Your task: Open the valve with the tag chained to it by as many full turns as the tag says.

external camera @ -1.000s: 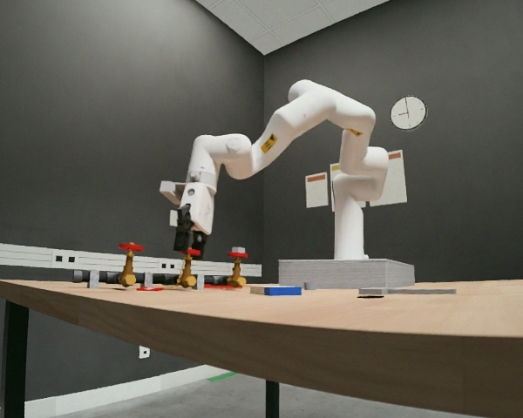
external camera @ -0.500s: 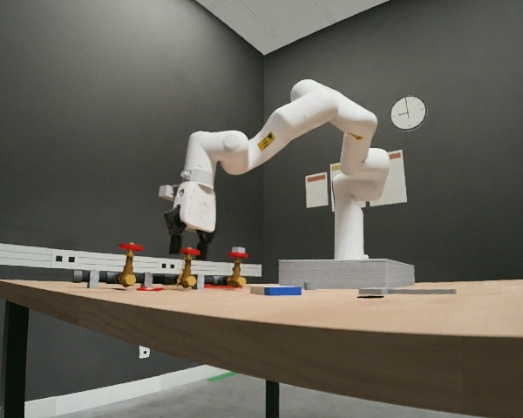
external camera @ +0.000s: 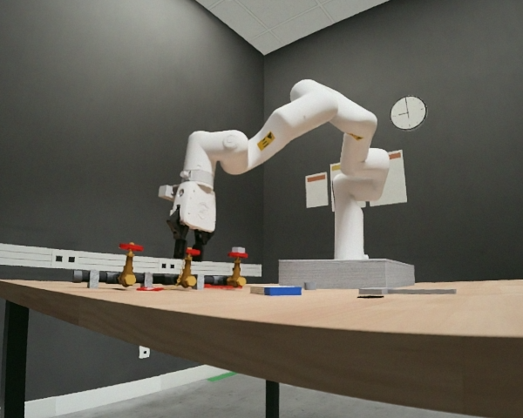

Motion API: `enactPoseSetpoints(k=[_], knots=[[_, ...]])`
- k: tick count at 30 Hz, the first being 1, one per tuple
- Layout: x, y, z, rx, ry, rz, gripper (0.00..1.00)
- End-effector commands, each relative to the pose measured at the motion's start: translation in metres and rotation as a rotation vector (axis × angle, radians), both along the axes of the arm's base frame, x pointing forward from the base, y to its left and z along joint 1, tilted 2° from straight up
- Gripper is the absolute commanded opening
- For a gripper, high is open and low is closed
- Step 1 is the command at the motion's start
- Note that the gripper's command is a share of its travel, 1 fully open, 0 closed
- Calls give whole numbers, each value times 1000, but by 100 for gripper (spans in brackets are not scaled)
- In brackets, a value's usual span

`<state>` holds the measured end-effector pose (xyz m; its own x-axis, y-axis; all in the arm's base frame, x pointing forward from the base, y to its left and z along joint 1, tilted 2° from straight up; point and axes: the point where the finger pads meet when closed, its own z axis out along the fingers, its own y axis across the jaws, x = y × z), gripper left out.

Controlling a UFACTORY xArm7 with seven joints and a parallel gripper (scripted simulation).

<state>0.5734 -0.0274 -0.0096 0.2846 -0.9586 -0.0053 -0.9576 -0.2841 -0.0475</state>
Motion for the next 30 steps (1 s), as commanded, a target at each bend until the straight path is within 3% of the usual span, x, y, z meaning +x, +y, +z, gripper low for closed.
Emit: enactPoseSetpoints(k=[1, 18, 30], knots=[[2, 0, 2, -1, -5, 0, 0], [2, 0, 2, -3, -6, 46, 0], [2, 0, 2, -18, -12, 377, 0]])
